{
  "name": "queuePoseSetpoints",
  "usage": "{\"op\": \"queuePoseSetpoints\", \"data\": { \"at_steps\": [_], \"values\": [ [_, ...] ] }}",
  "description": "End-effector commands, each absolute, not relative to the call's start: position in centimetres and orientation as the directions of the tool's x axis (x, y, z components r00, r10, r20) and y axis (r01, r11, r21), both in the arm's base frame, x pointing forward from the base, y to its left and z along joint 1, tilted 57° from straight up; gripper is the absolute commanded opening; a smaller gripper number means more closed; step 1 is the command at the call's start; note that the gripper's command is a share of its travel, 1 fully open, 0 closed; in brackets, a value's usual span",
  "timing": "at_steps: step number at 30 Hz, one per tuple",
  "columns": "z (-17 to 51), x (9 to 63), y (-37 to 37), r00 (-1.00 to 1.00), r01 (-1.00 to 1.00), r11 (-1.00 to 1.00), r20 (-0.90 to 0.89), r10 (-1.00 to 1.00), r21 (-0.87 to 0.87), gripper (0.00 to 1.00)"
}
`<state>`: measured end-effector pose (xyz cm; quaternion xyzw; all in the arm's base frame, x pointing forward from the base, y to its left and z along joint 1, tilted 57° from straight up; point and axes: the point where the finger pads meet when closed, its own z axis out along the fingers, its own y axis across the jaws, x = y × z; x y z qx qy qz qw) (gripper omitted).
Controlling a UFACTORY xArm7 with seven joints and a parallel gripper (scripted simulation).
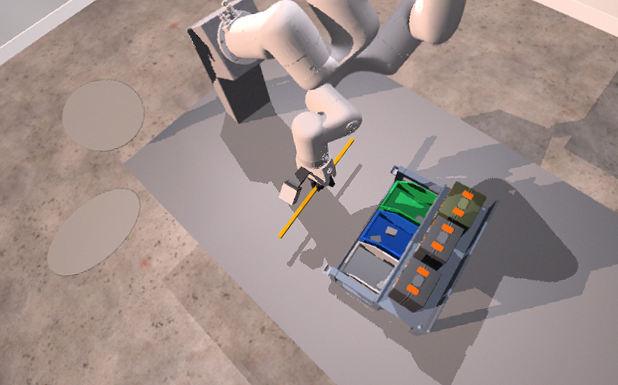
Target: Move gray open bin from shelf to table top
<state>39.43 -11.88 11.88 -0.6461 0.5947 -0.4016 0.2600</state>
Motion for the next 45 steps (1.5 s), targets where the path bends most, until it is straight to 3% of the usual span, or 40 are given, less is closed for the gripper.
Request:
{"op": "queuePoseSetpoints", "data": {
  "at_steps": [1, 4, 5, 9, 21, 22, 26, 38, 39, 45],
  "values": [
    [7.4, 36.3, -12.9, -0.032, -0.560, -0.156, 0.210, -0.977, -0.813, 0.00],
    [7.4, 36.3, -12.9, -0.032, -0.560, -0.156, 0.210, -0.977, -0.813, 0.00],
    [11.0, 38.8, -12.1, -0.032, -0.560, -0.157, 0.210, -0.977, -0.814, 0.00],
    [7.4, 36.3, -12.9, -0.032, -0.560, -0.156, 0.210, -0.977, -0.813, 0.00],
    [7.4, 36.3, -12.9, -0.032, -0.560, -0.156, 0.210, -0.977, -0.813, 0.00],
    [11.1, 38.9, -11.4, -0.032, -0.560, -0.157, 0.210, -0.977, -0.814, 0.00],
    [7.8, 37.2, -9.1, -0.032, -0.560, -0.156, 0.210, -0.977, -0.813, 0.00],
    [7.8, 37.2, -9.1, -0.032, -0.560, -0.156, 0.210, -0.977, -0.813, 0.00],
    [11.1, 38.9, -11.4, -0.032, -0.560, -0.157, 0.210, -0.977, -0.814, 0.00],
    [7.7, 37.1, -9.1, -0.032, -0.560, -0.156, 0.210, -0.977, -0.813, 0.00]
  ]
}}
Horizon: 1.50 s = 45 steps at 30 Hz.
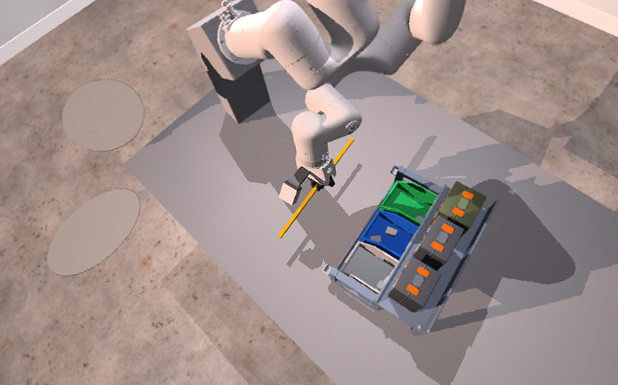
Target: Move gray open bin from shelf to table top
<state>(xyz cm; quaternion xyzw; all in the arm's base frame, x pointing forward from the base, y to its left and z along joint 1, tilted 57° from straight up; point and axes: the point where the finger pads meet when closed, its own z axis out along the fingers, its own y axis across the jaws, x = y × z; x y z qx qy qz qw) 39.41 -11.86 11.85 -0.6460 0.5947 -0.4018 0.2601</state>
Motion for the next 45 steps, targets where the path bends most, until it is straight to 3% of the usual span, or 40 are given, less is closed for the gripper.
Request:
{"op": "queuePoseSetpoints", "data": {
  "at_steps": [1, 10, 11, 15, 27, 28, 32, 44, 45],
  "values": [
    [7.7, 37.1, -9.1, -0.032, -0.560, -0.156, 0.210, -0.977, -0.813, 0.00],
    [7.7, 37.1, -9.1, -0.032, -0.560, -0.156, 0.210, -0.977, -0.813, 0.00],
    [11.0, 38.9, -11.4, -0.032, -0.559, -0.157, 0.210, -0.977, -0.814, 0.00],
    [7.7, 37.1, -9.1, -0.032, -0.560, -0.156, 0.210, -0.977, -0.813, 0.00],
    [7.7, 37.1, -9.1, -0.032, -0.560, -0.156, 0.210, -0.977, -0.813, 0.00],
    [11.0, 38.9, -11.3, -0.032, -0.559, -0.156, 0.210, -0.977, -0.814, 0.00],
    [7.7, 37.1, -9.1, -0.032, -0.560, -0.156, 0.210, -0.977, -0.813, 0.00],
    [7.7, 37.1, -9.1, -0.032, -0.560, -0.156, 0.210, -0.977, -0.813, 0.00],
    [11.3, 38.9, -12.8, -0.032, -0.559, -0.156, 0.210, -0.977, -0.814, 0.00]
  ]
}}
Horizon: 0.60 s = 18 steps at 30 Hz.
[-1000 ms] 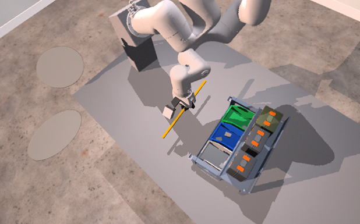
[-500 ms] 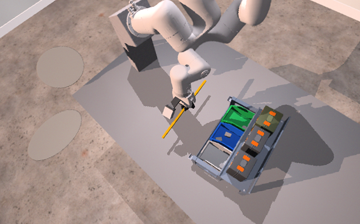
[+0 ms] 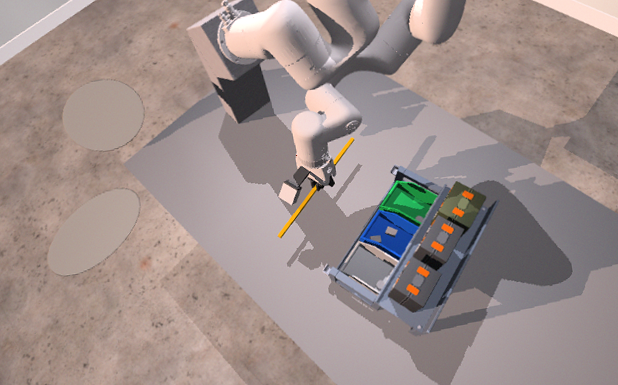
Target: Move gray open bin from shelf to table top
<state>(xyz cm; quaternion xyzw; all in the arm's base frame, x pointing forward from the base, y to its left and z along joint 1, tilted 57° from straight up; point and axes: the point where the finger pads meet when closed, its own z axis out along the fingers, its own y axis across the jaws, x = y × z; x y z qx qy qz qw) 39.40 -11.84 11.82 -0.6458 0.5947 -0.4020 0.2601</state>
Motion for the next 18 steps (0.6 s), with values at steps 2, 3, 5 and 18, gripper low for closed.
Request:
{"op": "queuePoseSetpoints", "data": {
  "at_steps": [2, 3, 5, 18],
  "values": [
    [10.3, 37.9, -14.5, -0.032, -0.560, -0.156, 0.210, -0.977, -0.814, 0.00],
    [9.8, 37.4, -15.3, -0.032, -0.560, -0.156, 0.210, -0.977, -0.814, 0.00],
    [9.3, 36.9, -16.2, -0.032, -0.560, -0.156, 0.210, -0.977, -0.813, 0.00],
    [10.8, 38.4, -13.6, -0.032, -0.560, -0.156, 0.210, -0.977, -0.814, 0.00]
  ]
}}
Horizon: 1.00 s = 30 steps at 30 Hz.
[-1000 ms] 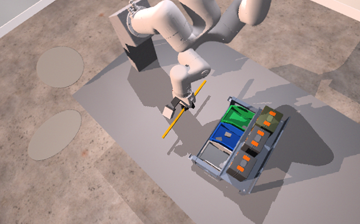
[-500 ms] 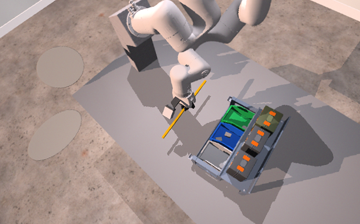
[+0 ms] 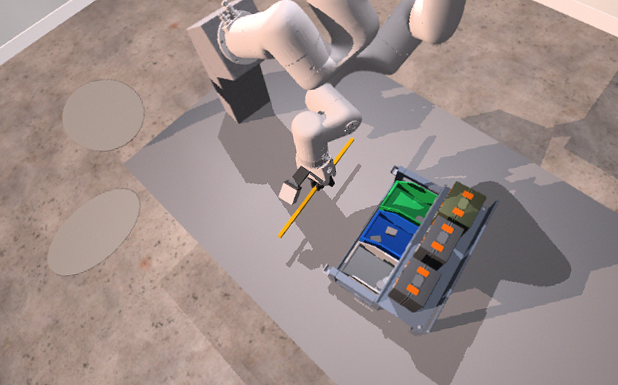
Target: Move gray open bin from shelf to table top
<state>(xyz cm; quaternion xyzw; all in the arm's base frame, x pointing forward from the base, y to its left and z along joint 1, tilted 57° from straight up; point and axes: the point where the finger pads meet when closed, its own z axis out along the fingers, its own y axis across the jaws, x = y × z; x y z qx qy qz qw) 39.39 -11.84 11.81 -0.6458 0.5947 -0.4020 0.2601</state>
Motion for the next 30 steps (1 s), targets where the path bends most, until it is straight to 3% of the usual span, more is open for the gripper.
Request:
{"op": "queuePoseSetpoints", "data": {
  "at_steps": [1, 15, 16, 20, 30],
  "values": [
    [10.3, 37.9, -14.5, -0.032, -0.560, -0.156, 0.210, -0.977, -0.814, 0.00],
    [9.3, 36.9, -16.2, -0.032, -0.560, -0.156, 0.210, -0.977, -0.813, 0.00],
    [11.3, 38.8, -12.8, -0.032, -0.559, -0.156, 0.210, -0.977, -0.814, 0.00],
    [9.3, 36.9, -16.2, -0.032, -0.560, -0.156, 0.210, -0.977, -0.813, 0.00],
    [9.3, 36.9, -16.2, -0.032, -0.560, -0.156, 0.210, -0.977, -0.813, 0.00]
  ]
}}
